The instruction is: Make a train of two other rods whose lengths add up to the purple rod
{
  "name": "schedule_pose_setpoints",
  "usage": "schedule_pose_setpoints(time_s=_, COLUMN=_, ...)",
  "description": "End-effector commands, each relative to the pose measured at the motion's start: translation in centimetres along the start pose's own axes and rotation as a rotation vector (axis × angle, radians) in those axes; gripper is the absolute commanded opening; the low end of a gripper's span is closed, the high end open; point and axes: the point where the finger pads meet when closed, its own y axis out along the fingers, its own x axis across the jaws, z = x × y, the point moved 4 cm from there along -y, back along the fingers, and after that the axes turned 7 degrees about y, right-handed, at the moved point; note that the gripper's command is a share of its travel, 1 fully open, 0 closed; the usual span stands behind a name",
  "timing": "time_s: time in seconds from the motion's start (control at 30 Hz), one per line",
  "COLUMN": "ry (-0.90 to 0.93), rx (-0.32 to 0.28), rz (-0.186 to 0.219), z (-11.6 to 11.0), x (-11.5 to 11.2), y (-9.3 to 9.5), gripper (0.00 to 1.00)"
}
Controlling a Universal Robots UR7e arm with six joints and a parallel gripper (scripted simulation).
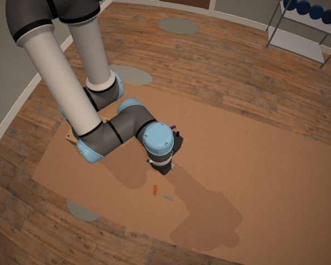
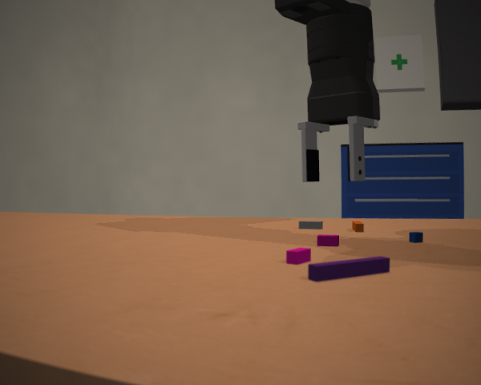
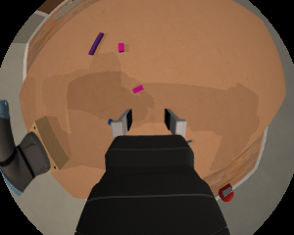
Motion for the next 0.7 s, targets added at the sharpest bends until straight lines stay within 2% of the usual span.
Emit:
schedule_pose_setpoints(time_s=0.0, ry=-0.168, rx=0.003, rz=-0.001, z=1.4, x=-0.5, y=-0.1, gripper=1.0)
schedule_pose_setpoints(time_s=0.33, ry=-0.456, rx=0.002, rz=-0.001, z=3.6, x=-1.5, y=-0.1, gripper=1.0)
schedule_pose_setpoints(time_s=0.4, ry=-0.456, rx=0.002, rz=-0.001, z=3.6, x=-1.5, y=-0.1, gripper=1.0)
schedule_pose_setpoints(time_s=0.47, ry=-0.56, rx=0.002, rz=-0.001, z=4.3, x=-1.9, y=-0.1, gripper=1.0)
schedule_pose_setpoints(time_s=0.67, ry=-0.724, rx=0.001, rz=-0.001, z=5.5, x=-2.5, y=-0.1, gripper=1.0)
